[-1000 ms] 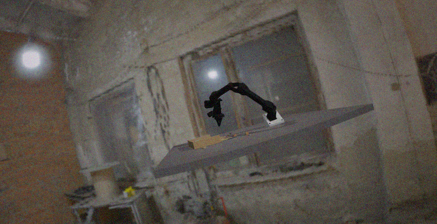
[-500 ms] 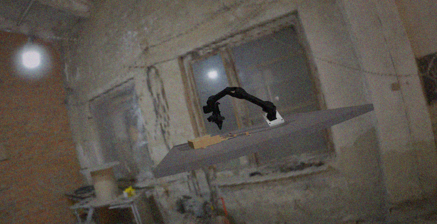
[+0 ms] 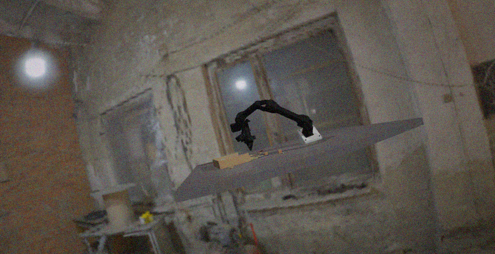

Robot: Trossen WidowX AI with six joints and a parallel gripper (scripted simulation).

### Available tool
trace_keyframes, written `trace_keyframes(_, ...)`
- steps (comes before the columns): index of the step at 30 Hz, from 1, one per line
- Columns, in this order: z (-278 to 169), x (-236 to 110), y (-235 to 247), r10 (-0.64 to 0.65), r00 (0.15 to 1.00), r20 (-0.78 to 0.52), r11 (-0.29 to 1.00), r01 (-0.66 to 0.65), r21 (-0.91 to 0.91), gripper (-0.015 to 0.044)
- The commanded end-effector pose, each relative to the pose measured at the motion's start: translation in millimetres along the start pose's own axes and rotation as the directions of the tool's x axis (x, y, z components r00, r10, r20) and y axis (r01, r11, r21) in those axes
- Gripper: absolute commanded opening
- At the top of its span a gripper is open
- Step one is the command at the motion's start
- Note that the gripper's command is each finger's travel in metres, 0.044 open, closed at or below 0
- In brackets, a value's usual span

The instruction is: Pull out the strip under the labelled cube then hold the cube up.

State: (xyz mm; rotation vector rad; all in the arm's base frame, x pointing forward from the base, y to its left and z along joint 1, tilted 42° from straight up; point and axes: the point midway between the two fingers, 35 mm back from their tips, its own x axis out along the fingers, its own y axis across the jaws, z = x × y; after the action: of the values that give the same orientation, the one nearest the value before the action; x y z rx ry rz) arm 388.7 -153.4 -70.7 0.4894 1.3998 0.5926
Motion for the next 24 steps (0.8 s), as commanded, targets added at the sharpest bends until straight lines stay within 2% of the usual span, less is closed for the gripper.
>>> trace_keyframes(1,0,8,1,0.005,1.000,0.002,1.000,-0.005,0.005,0.0000)
trace_keyframes(24,-3,39,5,0.007,1.000,0.003,1.000,-0.007,0.005,0.0000)
